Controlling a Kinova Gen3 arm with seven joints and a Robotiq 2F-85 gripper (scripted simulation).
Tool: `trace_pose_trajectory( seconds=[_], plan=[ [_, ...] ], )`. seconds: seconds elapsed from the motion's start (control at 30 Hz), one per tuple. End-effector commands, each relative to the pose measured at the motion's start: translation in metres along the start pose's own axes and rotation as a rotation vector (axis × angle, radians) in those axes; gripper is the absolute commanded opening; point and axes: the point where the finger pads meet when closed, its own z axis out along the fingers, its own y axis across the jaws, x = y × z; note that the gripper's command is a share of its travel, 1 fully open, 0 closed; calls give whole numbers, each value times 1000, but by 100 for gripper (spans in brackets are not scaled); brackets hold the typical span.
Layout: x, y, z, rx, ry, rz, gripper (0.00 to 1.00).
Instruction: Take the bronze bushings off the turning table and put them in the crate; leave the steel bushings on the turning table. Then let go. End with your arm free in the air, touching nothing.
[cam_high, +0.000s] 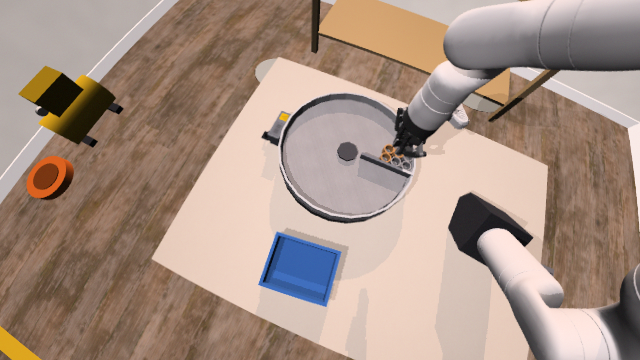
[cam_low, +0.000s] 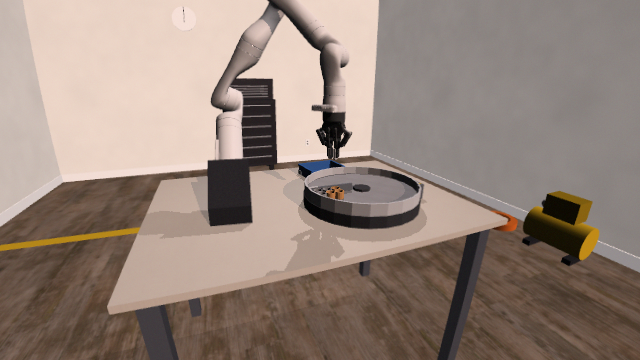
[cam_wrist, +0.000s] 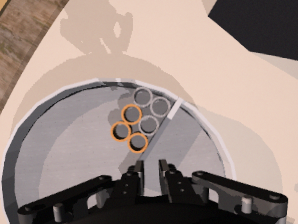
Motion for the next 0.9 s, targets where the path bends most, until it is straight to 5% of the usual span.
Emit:
trace_pose_trajectory(
  seconds=[0.0,0.37,0.53,0.87],
  plan=[
    [-1,-1,2,-1,8,36,16],
    [-1,-1,2,-1,8,36,16],
    [1,-6,6,0,8,278,16],
    [1,-6,6,0,8,278,16]
  ],
)
